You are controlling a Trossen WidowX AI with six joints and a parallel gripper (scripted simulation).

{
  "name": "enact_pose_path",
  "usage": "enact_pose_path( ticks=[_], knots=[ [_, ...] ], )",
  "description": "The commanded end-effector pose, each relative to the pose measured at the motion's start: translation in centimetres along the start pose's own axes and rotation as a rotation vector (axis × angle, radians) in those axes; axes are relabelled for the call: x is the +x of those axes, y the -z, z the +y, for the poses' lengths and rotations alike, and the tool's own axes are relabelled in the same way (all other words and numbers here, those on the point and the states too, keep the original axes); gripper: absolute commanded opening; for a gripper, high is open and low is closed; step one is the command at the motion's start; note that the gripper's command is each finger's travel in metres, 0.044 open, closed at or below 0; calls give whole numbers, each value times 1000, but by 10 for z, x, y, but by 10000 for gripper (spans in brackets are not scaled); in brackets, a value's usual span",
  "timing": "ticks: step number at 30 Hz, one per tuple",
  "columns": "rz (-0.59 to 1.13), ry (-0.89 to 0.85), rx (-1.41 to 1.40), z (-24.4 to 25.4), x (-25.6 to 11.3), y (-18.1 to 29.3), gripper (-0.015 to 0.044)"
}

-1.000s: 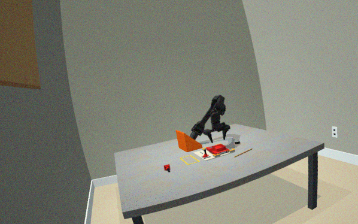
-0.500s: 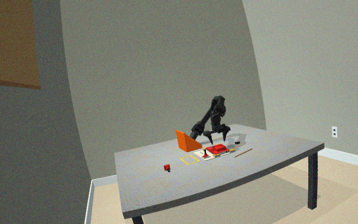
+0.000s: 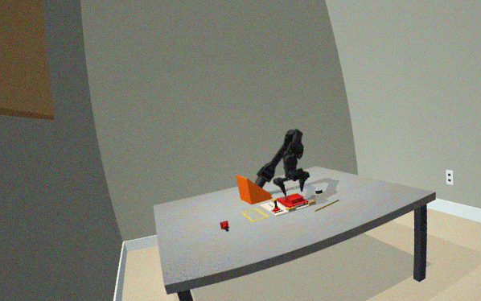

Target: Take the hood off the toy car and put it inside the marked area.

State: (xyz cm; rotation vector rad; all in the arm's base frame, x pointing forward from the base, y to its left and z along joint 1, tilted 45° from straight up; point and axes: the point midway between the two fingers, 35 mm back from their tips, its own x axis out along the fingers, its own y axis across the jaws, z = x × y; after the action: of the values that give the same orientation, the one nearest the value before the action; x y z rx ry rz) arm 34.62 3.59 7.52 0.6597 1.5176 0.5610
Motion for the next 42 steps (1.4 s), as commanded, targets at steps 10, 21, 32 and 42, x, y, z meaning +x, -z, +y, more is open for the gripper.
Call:
enact_pose_path(
  ticks=[10, 21, 32, 42],
  knots=[
    [1, -5, 6, 0, 9, 2, 440],
    [1, -5, 6, 0, 14, 2, 440],
    [1, -5, 6, 0, 19, 2, 440],
    [1, -5, 6, 0, 24, 2, 440]
  ],
)
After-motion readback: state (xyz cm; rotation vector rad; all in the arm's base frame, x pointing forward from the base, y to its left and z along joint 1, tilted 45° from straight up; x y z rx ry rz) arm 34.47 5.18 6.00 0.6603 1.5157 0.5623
